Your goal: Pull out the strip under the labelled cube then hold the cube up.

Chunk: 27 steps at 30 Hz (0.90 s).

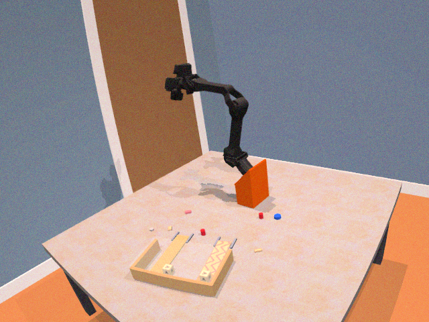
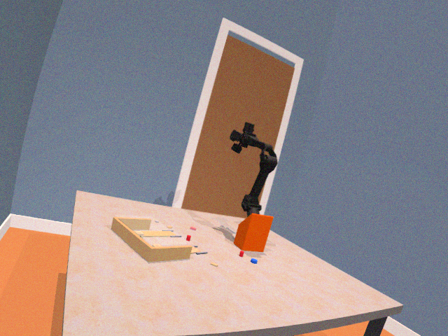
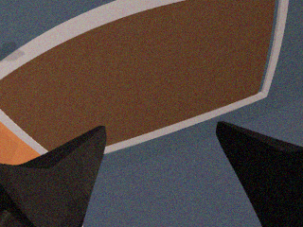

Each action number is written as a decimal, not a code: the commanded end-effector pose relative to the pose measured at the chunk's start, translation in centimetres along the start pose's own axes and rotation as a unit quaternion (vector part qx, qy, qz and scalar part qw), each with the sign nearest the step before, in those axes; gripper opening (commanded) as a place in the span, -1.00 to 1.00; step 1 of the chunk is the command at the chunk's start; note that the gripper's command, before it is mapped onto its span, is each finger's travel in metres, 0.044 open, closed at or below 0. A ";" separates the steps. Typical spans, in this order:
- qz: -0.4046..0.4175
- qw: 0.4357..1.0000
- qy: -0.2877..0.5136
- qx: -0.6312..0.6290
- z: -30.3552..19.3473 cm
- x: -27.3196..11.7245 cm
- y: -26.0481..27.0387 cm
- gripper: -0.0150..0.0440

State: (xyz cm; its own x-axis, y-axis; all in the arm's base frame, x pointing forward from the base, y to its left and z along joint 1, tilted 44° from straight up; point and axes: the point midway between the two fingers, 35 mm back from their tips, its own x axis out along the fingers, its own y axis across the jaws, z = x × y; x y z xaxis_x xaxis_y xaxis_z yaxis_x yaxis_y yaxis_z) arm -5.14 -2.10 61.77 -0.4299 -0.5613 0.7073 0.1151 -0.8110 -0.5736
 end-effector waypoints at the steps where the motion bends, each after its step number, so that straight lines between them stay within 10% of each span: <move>1: 0.078 0.994 -0.015 0.069 0.0 2.4 6.1 0.86; 13: 0.286 0.935 -0.050 0.204 5.7 2.0 23.6 0.86; 27: 0.484 0.831 -0.116 0.247 15.5 -11.2 36.3 0.86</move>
State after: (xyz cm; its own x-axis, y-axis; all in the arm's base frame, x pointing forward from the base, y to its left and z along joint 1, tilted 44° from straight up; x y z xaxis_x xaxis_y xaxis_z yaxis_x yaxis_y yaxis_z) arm 13.07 -27.78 43.37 0.1587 -0.9693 0.1878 0.6868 -0.0283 -0.7262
